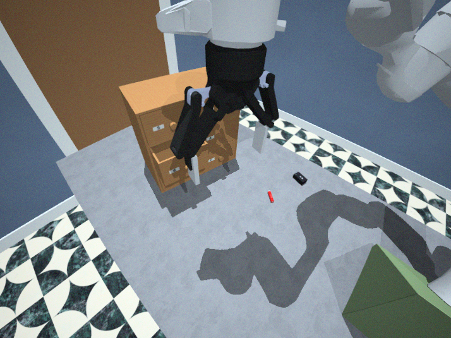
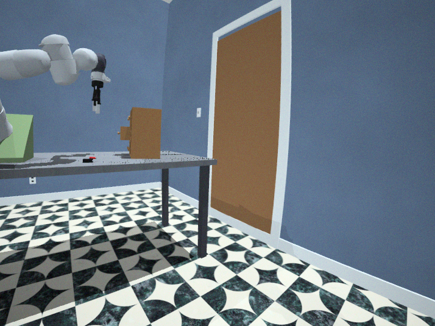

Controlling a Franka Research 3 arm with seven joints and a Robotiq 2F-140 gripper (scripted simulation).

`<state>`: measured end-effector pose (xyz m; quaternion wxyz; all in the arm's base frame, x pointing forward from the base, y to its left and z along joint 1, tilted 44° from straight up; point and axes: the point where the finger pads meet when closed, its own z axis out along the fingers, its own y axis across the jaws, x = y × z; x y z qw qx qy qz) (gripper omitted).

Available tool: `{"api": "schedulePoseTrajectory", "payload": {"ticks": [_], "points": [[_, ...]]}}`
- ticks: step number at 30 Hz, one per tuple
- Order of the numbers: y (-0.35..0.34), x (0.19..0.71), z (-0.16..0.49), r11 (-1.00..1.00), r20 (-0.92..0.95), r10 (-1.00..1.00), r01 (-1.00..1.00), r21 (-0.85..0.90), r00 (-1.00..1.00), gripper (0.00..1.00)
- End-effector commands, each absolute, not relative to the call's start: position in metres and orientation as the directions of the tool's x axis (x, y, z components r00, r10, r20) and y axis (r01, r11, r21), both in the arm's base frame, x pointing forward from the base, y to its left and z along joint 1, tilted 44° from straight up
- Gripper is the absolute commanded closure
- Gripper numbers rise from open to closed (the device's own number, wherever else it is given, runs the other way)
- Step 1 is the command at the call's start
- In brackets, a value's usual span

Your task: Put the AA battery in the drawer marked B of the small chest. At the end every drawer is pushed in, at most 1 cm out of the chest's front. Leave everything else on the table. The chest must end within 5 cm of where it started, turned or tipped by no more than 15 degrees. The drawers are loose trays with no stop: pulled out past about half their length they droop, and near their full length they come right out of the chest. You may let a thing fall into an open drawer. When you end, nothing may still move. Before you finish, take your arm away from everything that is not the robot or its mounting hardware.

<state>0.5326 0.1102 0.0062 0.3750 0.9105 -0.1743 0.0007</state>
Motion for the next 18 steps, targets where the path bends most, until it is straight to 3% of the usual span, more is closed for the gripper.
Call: {"api": "schedulePoseTrajectory", "payload": {"ticks": [1, 18], "points": [[0.1111, 0.5311, 0.0065, -0.661, 0.12, -0.311, -0.305, 0.686, 0.943, 0.0], [0.1131, 0.5265, 0.0035, -0.659, 0.129, -0.314, -0.314, 0.683, 0.941, 0.0]]}}
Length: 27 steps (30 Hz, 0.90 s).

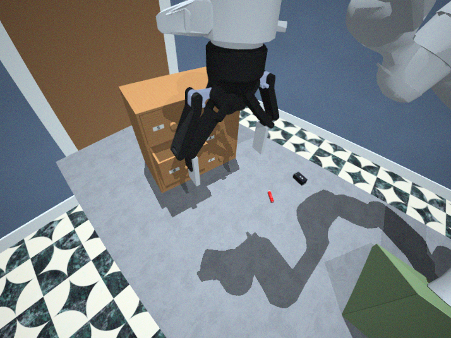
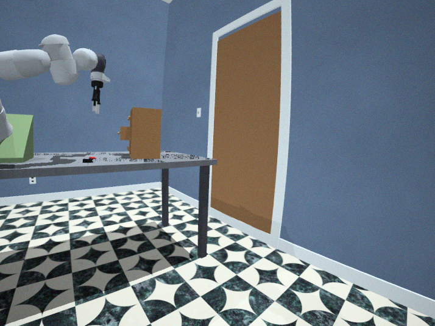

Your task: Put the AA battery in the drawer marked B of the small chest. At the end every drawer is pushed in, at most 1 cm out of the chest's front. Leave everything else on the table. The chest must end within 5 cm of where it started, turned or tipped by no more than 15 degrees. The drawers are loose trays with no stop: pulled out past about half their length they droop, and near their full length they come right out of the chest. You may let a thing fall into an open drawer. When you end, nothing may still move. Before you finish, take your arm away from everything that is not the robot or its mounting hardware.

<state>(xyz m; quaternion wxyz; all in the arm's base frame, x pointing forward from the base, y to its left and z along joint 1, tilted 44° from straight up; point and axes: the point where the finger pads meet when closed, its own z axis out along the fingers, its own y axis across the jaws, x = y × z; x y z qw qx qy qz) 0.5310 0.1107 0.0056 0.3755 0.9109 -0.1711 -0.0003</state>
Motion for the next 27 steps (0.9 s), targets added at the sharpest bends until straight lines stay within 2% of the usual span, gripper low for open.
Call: {"api": "schedulePoseTrajectory", "payload": {"ticks": [1, 18, 27], "points": [[0.114, 0.524, 0.002, -0.659, 0.128, -0.314, -0.314, 0.683, 0.941, 0.0], [0.143, 0.459, -0.028, -0.66, 0.121, -0.312, -0.306, 0.685, 0.942, 0.0], [0.146, 0.45, -0.032, -0.661, 0.12, -0.311, -0.305, 0.686, 0.943, 0.0]]}}
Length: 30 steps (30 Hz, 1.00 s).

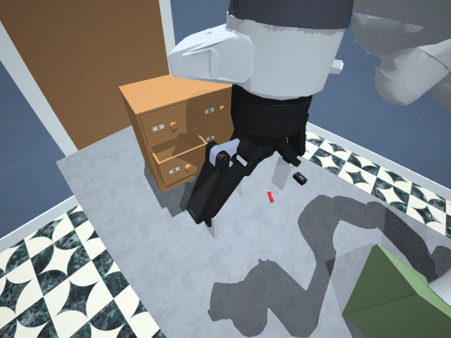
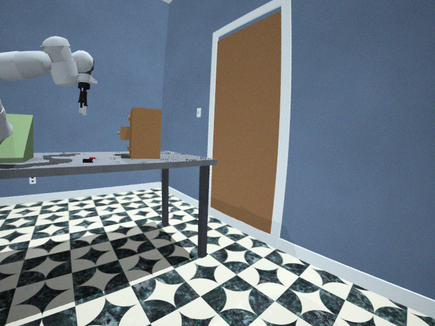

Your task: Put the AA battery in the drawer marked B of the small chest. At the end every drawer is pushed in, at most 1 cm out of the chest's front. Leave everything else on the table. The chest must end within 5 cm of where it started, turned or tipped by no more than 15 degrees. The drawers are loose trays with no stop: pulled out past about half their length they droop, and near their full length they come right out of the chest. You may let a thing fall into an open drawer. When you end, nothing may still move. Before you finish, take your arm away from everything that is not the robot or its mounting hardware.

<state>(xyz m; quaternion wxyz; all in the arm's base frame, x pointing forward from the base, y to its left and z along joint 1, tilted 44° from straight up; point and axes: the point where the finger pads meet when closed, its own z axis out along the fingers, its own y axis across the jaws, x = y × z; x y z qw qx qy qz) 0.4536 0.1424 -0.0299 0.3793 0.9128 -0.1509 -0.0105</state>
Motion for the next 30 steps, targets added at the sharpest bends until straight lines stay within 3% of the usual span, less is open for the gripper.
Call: {"api": "schedulePoseTrajectory", "payload": {"ticks": [1, 15, 30], "points": [[0.146, 0.45, -0.032, -0.661, 0.12, -0.311, -0.305, 0.686, 0.943, 0.0], [0.143, 0.454, -0.034, -0.661, 0.154, -0.279, -0.306, 0.686, 0.948, 0.0], [0.123, 0.47, -0.046, -0.661, 0.319, -0.105, -0.306, 0.686, 0.942, 0.0]]}}
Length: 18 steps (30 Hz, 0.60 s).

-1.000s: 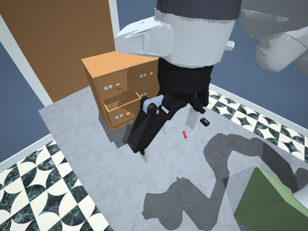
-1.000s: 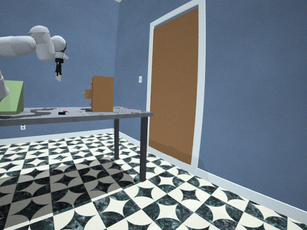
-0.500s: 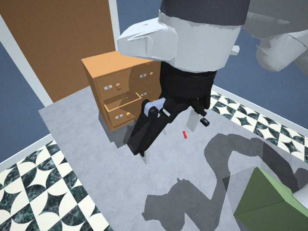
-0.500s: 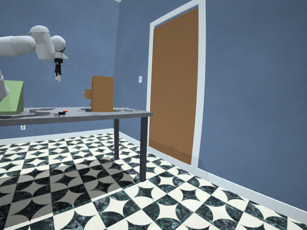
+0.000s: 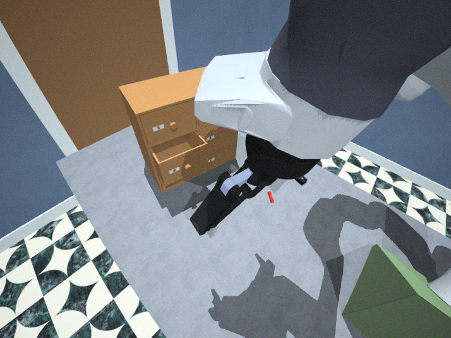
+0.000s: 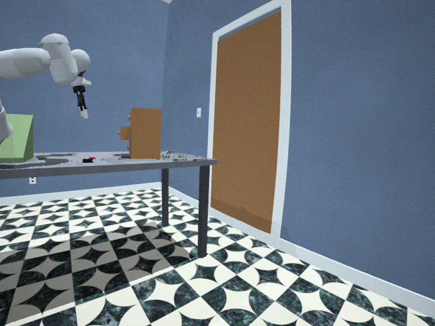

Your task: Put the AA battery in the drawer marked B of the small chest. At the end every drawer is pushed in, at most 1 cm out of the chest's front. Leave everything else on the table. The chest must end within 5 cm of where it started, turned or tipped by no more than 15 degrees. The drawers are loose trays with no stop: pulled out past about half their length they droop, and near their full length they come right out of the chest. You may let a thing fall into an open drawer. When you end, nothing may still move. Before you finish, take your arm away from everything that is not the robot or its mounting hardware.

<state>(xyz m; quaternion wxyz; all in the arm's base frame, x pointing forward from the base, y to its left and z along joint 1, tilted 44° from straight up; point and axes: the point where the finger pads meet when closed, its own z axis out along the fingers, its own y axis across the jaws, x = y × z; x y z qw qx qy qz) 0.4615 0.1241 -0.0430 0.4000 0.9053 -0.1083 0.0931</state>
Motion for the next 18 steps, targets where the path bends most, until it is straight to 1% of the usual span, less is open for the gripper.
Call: {"api": "schedulePoseTrajectory", "payload": {"ticks": [1, 6, 14, 16, 18], "points": [[0.12, 0.472, -0.047, -0.66, 0.337, -0.084, -0.306, 0.686, 0.938, 0.0], [0.107, 0.483, -0.055, -0.66, 0.439, 0.04, -0.306, 0.686, 0.898, 0.0], [0.083, 0.503, -0.069, -0.66, 0.586, 0.252, -0.306, 0.686, 0.77, 0.0], [0.083, 0.503, -0.069, -0.66, 0.586, 0.252, -0.306, 0.686, 0.77, 0.0], [0.078, 0.507, -0.072, -0.661, 0.611, 0.294, -0.305, 0.686, 0.735, 0.0]]}}
